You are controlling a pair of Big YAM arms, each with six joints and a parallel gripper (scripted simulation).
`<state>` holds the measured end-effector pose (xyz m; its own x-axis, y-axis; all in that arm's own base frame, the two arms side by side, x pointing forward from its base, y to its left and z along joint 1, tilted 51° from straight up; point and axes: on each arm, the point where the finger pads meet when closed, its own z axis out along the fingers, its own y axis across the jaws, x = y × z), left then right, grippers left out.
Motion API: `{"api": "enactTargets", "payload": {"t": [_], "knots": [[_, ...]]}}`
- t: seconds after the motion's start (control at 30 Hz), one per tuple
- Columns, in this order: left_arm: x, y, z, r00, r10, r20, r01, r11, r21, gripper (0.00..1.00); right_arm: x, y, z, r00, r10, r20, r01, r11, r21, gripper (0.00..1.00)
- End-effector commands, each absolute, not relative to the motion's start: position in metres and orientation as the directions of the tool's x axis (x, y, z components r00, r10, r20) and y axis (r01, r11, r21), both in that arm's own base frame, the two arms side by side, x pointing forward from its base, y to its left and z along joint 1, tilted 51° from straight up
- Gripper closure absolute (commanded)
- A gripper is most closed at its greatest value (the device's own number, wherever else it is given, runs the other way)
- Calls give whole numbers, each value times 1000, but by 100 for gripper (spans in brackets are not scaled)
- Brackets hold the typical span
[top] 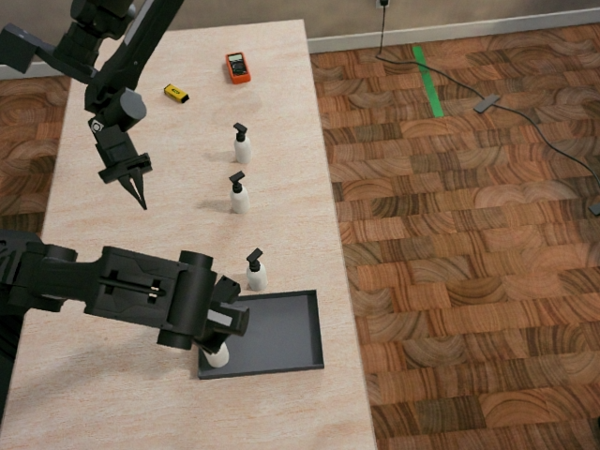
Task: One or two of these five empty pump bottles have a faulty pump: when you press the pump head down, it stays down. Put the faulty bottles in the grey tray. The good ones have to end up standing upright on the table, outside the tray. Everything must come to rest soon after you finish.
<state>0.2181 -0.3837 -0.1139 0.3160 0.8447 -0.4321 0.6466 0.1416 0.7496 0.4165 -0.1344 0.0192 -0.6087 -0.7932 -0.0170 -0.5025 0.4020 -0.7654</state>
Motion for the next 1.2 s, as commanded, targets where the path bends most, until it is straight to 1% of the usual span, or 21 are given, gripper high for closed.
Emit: {"api": "enactTargets", "payload": {"t": [0.0,0.97,1.1,1.13,1.17], "knots": [[219,-390,-112,320,838,-442,646,148,749,100,421,-145,16,-617,-787,-16,-493,402,-772,78],[219,-390,-112,320,838,-442,646,148,749,100,434,-154,4,-614,-789,-23,-486,400,-777,78],[219,-390,-112,320,838,-442,646,148,749,100,434,-154,4,-614,-789,-23,-486,400,-777,33],[219,-390,-112,320,838,-442,646,148,749,100,435,-148,4,-607,-794,-23,-491,399,-774,25],[219,-390,-112,320,838,-442,646,148,749,100,435,-148,4,-607,-794,-23,-491,399,-774,25]]}}
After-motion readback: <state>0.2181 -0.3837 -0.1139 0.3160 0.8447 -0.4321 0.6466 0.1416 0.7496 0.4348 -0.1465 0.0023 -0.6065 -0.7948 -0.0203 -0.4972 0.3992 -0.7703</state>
